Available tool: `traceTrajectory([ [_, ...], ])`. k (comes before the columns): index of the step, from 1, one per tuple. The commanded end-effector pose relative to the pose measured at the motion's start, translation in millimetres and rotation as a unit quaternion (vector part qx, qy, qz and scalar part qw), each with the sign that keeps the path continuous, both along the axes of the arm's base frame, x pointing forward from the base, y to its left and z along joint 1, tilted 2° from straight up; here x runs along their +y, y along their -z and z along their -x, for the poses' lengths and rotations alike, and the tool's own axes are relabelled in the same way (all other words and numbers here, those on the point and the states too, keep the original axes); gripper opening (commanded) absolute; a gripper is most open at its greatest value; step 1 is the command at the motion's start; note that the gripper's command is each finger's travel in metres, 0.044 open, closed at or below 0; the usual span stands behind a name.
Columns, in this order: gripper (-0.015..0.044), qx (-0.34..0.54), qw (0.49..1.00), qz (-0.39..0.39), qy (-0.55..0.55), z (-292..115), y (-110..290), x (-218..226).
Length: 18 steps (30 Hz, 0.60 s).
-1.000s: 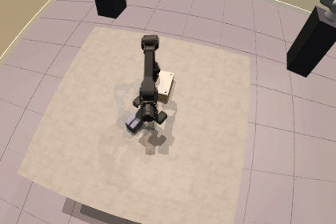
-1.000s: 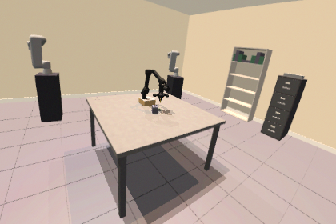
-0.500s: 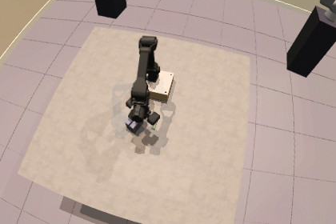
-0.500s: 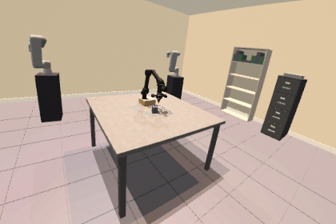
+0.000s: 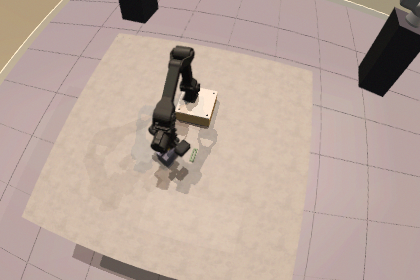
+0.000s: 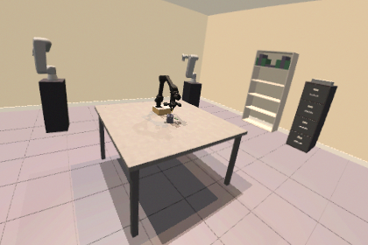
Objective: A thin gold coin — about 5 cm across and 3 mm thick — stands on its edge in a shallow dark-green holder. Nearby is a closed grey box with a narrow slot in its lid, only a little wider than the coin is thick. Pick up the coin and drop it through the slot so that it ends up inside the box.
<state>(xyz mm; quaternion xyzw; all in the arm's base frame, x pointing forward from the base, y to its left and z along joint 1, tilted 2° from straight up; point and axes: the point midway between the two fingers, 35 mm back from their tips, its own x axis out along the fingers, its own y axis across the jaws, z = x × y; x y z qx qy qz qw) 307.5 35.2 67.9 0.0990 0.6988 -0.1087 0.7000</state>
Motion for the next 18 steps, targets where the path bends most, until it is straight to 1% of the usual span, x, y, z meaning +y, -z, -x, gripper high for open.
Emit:
traceTrajectory([
  [1, 0.0000, 0.001, 1.000, 0.003, -0.002, -4.8, 0.4, -12.6],
  [18, 0.0000, 0.000, 1.000, 0.001, 0.001, -3.1, -0.1, -9.4],
])
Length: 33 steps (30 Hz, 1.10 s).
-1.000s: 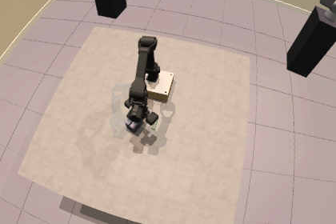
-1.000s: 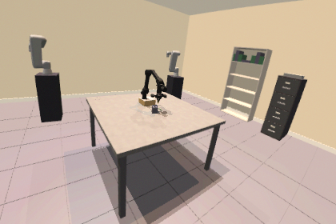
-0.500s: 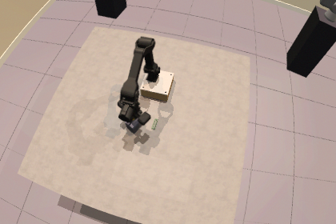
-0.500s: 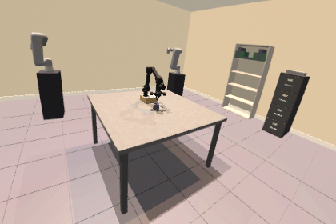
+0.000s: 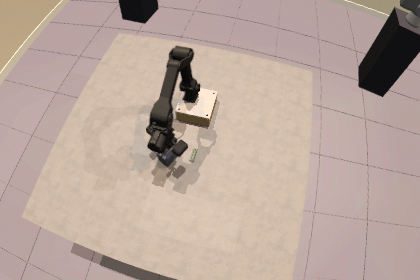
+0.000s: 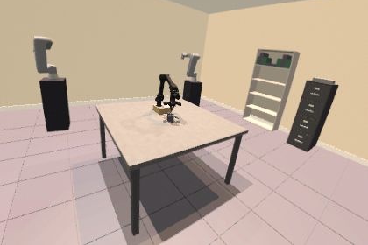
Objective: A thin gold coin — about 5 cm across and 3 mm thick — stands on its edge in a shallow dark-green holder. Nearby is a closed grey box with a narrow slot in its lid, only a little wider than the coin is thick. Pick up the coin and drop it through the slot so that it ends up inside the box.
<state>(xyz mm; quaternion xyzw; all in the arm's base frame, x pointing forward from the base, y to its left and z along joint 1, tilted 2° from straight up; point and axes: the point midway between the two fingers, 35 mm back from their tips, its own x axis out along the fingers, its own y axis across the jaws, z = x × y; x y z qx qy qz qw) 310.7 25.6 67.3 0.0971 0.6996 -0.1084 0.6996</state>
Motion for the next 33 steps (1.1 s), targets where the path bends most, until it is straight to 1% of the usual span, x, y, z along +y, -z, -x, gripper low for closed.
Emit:
traceTrajectory([
  [1, 0.0000, -0.001, 1.000, 0.000, 0.002, 0.0, -0.7, 0.0],
  [15, 0.0000, -0.001, 1.000, 0.000, -0.003, -3.8, 0.0, -9.0],
  [33, 0.0000, -0.002, 1.000, 0.000, 0.002, -2.7, 4.3, -6.9],
])
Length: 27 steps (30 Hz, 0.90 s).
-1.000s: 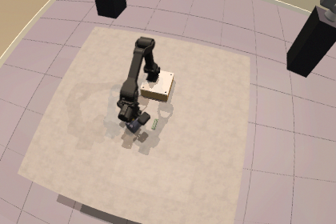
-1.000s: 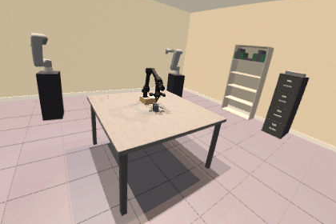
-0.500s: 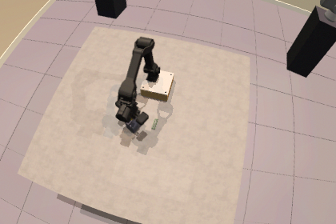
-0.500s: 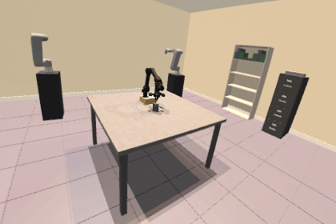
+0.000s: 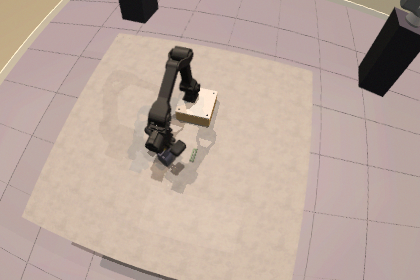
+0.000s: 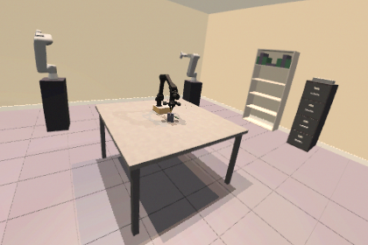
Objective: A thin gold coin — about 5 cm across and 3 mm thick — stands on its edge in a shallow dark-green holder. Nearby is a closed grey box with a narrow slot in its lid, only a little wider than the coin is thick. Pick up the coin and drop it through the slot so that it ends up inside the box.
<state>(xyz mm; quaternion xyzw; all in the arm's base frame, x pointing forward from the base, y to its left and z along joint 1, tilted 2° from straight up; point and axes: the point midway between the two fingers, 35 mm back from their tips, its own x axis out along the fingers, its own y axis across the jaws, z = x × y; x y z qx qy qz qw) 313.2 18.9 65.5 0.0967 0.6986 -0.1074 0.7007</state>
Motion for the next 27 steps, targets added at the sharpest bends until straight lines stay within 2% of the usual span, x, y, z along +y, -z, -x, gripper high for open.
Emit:
traceTrajectory([
  [1, 0.0000, 0.000, 1.000, 0.000, 0.003, -0.3, 2.9, -0.3],
  [27, 0.0000, 0.000, 1.000, 0.000, 0.000, -0.2, 15.1, -0.6],
])
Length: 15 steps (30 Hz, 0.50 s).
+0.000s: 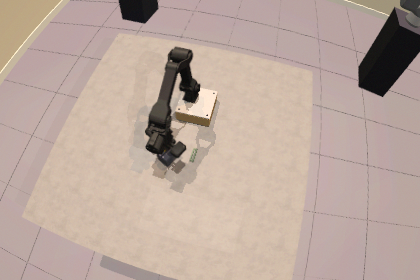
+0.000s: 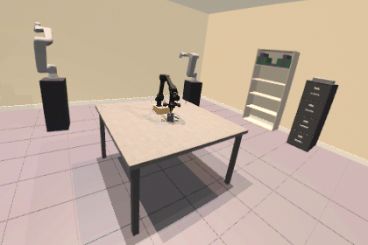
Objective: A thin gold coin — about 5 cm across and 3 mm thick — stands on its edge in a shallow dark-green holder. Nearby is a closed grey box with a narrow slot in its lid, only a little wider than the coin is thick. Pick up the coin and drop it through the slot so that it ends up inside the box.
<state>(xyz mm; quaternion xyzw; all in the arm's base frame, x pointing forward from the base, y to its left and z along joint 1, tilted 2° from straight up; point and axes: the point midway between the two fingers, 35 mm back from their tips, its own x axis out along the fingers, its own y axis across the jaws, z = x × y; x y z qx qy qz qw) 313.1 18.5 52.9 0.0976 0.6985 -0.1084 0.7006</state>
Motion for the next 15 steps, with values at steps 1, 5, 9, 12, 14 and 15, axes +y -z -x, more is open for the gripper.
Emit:
traceTrajectory([
  [1, 0.0000, 0.000, 1.000, 0.000, -0.001, -0.2, 2.9, -0.2],
  [5, 0.0000, 0.000, 1.000, 0.000, -0.002, -0.2, 4.8, -0.2],
  [9, 0.0079, 0.000, 1.000, 0.000, 0.000, 0.0, 2.8, -0.1],
  [12, 0.0157, 0.000, 1.000, 0.000, 0.000, 0.0, 2.8, -0.1],
  [14, 0.0161, 0.000, 1.000, 0.000, 0.000, 0.0, 2.8, -0.1],
  [15, 0.0161, 0.000, 1.000, 0.000, 0.000, 0.0, 2.8, -0.1],
])
